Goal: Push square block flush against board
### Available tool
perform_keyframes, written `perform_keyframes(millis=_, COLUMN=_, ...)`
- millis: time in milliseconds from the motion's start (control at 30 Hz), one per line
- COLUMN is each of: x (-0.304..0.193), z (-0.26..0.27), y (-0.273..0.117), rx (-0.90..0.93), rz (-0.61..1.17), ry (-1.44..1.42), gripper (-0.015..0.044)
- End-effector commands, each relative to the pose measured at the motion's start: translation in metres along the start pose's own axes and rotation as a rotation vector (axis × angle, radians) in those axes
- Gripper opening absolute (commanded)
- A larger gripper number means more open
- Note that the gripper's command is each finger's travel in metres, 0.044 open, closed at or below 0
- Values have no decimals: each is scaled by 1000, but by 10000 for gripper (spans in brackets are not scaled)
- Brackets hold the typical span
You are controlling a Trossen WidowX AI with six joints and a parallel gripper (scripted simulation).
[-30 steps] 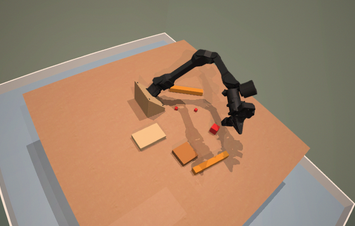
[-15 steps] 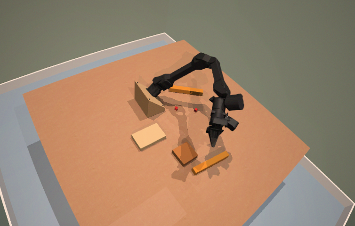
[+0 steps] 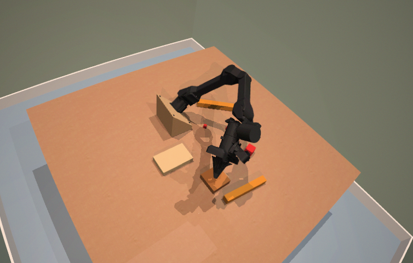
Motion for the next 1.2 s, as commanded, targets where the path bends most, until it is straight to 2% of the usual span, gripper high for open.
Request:
perform_keyframes(millis=0, x=-19, z=-4, y=15, rx=50, rz=58, ry=100, gripper=0)
perform_keyframes(millis=433, x=-82, z=-17, y=51, rx=181, rz=248, ry=447, gripper=0)
perform_keyframes(millis=1167, x=-181, z=-18, y=87, rx=336, rz=574, ry=1020, gripper=0)
Point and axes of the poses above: the point midway between the two fingers, 35 mm back from their tips, its own y axis out along the fingers, its own z axis across the jaws, x = y × z, the point moved 9 cm from there along -y, back along the fingers, and after that the axes turned 9 degrees about -y, right-handed, at the moved point
